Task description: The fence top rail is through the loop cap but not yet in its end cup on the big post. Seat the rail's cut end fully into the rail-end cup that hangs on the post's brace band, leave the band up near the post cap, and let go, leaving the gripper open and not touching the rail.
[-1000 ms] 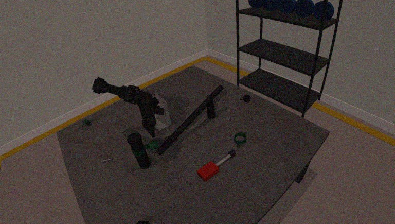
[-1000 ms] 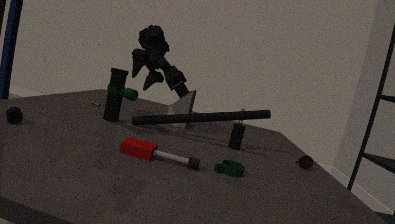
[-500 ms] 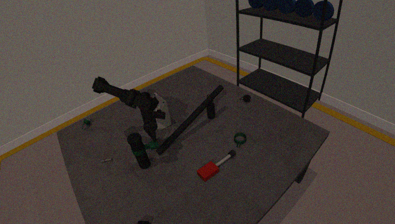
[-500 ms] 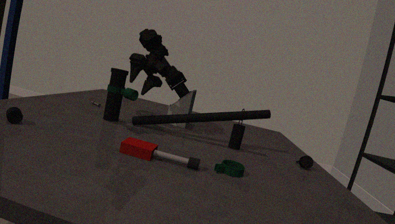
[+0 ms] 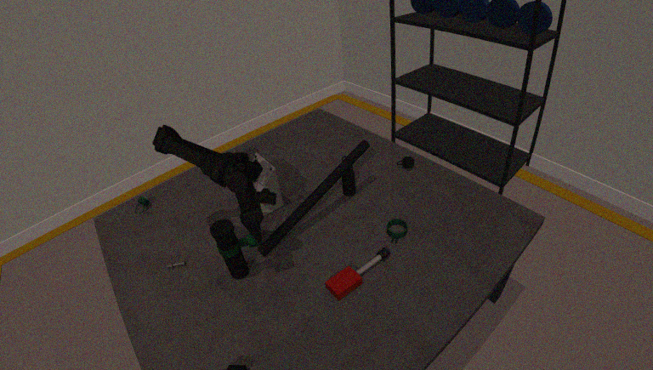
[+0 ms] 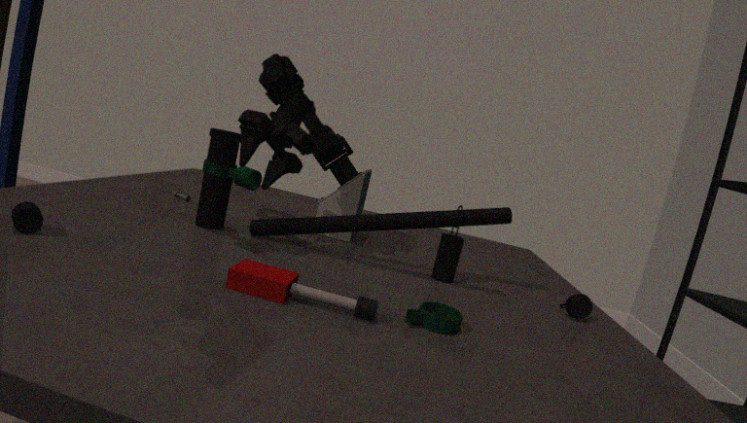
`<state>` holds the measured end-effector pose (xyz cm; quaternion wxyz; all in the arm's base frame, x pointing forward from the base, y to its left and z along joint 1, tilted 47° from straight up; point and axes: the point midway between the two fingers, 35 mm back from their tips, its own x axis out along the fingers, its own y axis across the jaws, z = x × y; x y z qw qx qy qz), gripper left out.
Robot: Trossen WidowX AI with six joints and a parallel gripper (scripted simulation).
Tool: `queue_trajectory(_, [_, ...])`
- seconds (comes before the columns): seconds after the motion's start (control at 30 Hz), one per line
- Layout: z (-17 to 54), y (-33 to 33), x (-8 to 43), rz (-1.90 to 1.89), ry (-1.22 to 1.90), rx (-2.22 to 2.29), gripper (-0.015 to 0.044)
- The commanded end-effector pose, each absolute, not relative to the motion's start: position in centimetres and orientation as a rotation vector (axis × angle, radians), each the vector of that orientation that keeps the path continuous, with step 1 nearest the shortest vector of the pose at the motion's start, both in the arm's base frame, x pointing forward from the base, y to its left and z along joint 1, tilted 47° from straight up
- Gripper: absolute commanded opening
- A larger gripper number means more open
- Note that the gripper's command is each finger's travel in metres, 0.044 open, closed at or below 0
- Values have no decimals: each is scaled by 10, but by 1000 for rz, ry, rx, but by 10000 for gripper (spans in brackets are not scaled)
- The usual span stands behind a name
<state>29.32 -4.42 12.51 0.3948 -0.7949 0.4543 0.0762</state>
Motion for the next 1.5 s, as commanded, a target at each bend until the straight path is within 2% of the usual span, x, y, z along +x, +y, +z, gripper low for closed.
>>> queue_trajectory(0.0, [119, -49, 296, 206, 1153, -2022, 440])
queue_trajectory(0.6, [109, -70, 309, 194, 1148, -2033, 440])
queue_trajectory(1.07, [109, -70, 309, 194, 1148, -2033, 72])
queue_trajectory(1.13, [109, -70, 309, 194, 1148, -2033, 59])
queue_trajectory(1.2, [108, -70, 308, 205, 1146, -2040, 7])
queue_trajectory(1.23, [108, -70, 307, 215, 1144, -2046, 0])
queue_trajectory(1.47, [107, -69, 303, 263, 1134, -2073, 0])
